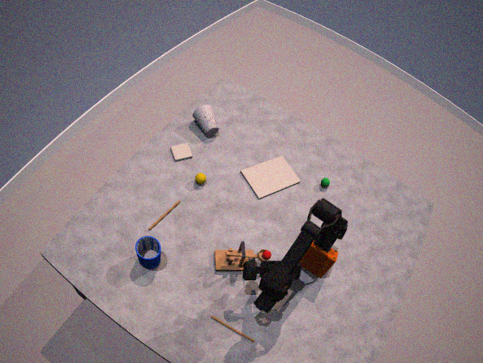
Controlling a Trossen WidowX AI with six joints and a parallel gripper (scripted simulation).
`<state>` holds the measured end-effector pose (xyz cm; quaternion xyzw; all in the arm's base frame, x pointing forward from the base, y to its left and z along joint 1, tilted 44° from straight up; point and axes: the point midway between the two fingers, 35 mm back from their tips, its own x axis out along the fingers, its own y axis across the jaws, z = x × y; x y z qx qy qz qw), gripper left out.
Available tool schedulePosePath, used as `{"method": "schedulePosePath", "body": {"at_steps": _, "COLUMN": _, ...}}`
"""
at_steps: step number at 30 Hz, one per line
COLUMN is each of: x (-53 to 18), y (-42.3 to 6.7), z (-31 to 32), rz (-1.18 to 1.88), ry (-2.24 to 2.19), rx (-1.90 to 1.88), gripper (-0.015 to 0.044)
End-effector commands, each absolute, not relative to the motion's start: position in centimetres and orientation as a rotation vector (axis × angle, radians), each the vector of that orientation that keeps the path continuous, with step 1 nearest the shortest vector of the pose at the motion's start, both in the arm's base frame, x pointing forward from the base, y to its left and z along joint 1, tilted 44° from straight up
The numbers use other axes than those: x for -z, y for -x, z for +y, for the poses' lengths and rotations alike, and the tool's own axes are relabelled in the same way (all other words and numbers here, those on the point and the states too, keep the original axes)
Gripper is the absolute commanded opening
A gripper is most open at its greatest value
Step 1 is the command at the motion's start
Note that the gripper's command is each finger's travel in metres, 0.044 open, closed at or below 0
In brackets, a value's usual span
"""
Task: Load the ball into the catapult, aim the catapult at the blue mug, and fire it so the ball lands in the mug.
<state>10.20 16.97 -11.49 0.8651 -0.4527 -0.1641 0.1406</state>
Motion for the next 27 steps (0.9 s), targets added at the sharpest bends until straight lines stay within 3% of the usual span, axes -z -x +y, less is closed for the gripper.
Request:
{"method": "schedulePosePath", "body": {"at_steps": 1, "x": 12.0, "y": -10.3, "z": 16.2, "rz": -1.303, "ry": -2.485, "rx": 0.465, "gripper": 0.0000}}
{"method": "schedulePosePath", "body": {"at_steps": 27, "x": 15.1, "y": -10.7, "z": 13.2, "rz": -1.303, "ry": -2.485, "rx": 0.464, "gripper": 0.0000}}
